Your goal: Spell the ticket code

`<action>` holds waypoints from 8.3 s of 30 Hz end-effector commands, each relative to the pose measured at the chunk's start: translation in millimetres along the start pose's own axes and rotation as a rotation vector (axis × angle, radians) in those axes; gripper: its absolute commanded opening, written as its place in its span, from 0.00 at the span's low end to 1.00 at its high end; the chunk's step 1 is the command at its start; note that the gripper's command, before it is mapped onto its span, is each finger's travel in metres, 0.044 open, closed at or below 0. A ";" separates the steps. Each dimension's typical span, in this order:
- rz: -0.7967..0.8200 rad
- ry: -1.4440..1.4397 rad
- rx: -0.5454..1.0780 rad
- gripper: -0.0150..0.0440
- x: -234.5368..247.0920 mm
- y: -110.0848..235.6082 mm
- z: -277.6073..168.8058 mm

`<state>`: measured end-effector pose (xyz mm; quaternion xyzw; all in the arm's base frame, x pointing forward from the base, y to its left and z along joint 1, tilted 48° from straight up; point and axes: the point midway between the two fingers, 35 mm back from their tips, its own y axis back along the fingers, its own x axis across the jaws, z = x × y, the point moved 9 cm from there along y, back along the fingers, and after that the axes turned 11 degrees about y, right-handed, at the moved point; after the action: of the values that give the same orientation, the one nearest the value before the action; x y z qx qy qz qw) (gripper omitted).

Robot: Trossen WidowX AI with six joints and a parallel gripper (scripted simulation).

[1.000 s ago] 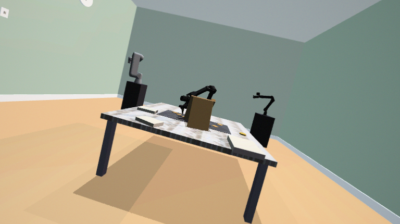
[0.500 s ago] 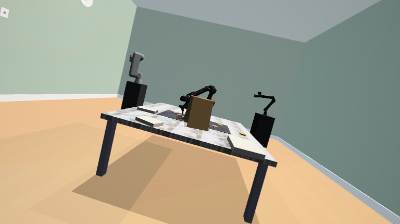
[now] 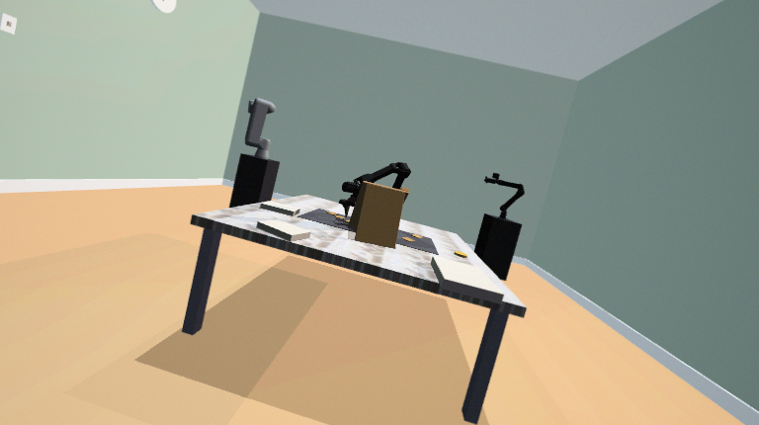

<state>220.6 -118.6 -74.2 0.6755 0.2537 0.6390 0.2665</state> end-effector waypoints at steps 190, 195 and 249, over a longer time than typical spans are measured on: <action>0.035 0.443 -0.897 0.25 -72.1 99.0 114.0; 0.035 0.443 -0.897 0.25 -70.0 98.8 113.3; 0.036 0.441 -0.896 0.25 -44.8 97.3 105.3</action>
<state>324.8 -225.9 -45.9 0.3447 -0.0079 0.8191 0.4584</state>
